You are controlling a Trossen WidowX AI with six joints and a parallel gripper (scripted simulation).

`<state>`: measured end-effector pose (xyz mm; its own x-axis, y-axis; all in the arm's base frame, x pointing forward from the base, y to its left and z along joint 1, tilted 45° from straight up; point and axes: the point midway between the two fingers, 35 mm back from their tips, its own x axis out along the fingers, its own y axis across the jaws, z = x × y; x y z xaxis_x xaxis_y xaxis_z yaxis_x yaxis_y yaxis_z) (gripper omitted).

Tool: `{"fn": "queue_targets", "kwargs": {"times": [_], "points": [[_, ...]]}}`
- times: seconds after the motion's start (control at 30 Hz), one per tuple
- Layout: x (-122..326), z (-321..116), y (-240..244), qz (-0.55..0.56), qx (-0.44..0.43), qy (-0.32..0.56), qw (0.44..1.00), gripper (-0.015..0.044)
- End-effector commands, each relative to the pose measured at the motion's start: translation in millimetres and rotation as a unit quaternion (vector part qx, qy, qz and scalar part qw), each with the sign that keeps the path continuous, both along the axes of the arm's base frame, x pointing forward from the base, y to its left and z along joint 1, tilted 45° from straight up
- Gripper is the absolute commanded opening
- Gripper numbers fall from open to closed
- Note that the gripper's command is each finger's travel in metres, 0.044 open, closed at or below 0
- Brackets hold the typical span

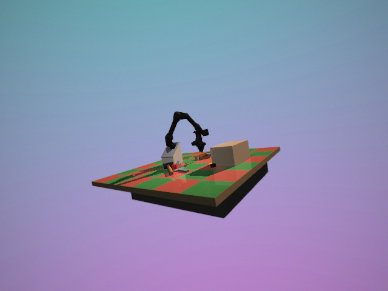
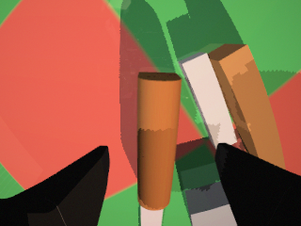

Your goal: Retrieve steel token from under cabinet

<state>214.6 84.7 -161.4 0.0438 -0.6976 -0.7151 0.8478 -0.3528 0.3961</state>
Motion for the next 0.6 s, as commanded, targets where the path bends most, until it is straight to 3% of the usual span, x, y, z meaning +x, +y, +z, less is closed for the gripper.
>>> {"fn": "queue_targets", "kwargs": {"times": [0.0, 0.57], "points": [[0.7, 3.9, 6.0, 0.0, 0.004, 0.0, 1.0, 0.027], [0.5, 4.2, 5.7, 0.024, 0.003, 0.023, 0.999, 0.027]]}}
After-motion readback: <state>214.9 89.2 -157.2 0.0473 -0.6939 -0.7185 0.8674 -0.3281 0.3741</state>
